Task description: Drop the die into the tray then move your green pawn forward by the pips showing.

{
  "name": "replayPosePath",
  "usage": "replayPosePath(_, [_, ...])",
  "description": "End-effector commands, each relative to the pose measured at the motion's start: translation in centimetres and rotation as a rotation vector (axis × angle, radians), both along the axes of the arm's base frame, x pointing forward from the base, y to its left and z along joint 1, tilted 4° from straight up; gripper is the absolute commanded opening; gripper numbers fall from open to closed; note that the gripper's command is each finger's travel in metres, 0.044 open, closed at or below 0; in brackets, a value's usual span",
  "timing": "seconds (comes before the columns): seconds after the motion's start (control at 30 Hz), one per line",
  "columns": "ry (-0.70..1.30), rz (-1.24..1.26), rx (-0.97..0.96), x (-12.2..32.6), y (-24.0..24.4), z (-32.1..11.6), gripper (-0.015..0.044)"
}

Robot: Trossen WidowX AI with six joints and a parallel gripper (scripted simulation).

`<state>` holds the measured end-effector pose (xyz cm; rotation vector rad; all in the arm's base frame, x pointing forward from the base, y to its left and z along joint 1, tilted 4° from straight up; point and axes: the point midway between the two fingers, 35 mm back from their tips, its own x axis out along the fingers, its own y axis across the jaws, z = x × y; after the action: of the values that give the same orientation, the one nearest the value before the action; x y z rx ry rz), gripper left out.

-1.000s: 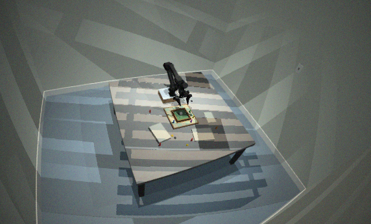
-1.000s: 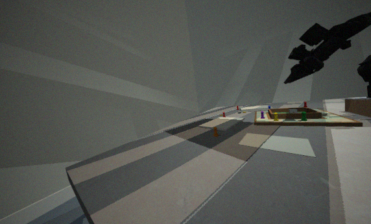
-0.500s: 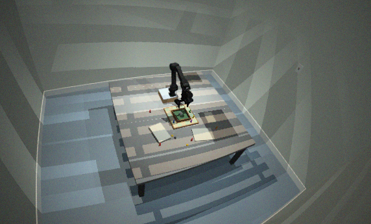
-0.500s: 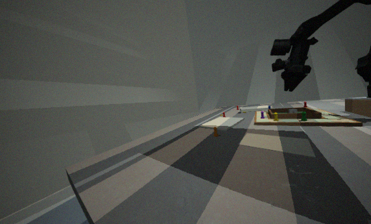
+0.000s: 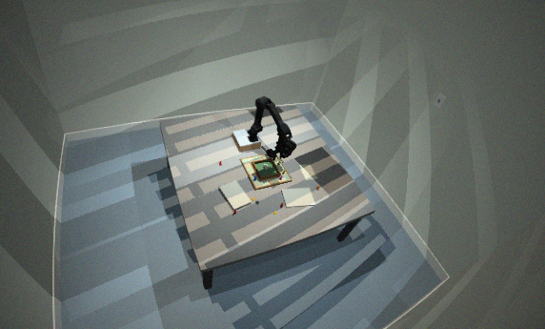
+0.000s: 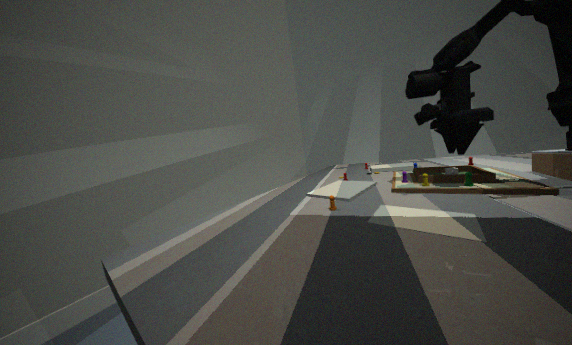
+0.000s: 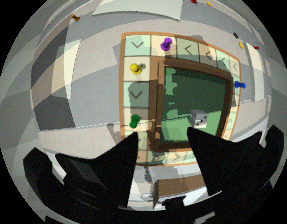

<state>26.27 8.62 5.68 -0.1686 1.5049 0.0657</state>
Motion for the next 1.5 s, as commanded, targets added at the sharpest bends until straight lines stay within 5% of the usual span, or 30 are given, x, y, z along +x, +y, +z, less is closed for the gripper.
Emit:
replayPosePath(0.0, [0.036, 0.051, -0.003, -1.0, 3.4, -1.3, 0.0200])
replayPosePath(1.4, [0.039, 0.054, -0.004, -1.1, 3.4, -7.1, 0.0200])
replayPosePath(1.47, [0.039, 0.054, -0.004, -1.1, 3.4, -7.1, 0.0147])
